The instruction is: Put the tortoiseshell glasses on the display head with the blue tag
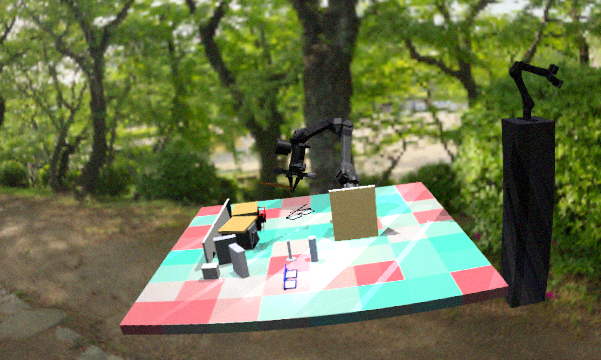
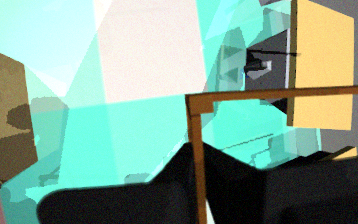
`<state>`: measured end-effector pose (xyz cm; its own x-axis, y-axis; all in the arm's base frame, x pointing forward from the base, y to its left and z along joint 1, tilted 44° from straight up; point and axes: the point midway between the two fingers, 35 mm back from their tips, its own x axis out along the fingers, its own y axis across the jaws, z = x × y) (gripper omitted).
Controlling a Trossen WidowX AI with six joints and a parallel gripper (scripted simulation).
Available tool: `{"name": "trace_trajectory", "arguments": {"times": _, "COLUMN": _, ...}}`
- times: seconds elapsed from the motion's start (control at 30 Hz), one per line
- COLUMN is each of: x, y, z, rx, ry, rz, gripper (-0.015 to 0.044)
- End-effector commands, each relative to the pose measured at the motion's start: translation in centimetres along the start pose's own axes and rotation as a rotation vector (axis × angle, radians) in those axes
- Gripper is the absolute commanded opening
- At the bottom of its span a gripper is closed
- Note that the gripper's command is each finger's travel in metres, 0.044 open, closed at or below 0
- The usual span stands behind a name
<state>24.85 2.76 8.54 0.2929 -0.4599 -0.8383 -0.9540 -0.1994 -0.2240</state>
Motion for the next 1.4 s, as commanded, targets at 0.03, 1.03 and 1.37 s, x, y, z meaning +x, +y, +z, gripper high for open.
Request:
{"name": "trace_trajectory", "arguments": {"times": 0.03, "x": 0.6, "y": -0.9, "z": 1.2, "rx": 0.032, "ry": 0.013, "rz": 0.020, "gripper": 0.0000}}
{"name": "trace_trajectory", "arguments": {"times": 1.03, "x": 7.0, "y": -1.1, "z": 8.7, "rx": 0.155, "ry": 0.152, "rz": 0.190, "gripper": 0.0000}}
{"name": "trace_trajectory", "arguments": {"times": 1.37, "x": 9.6, "y": -0.1, "z": 11.2, "rx": 0.193, "ry": 0.218, "rz": 0.229, "gripper": 0.0000}}
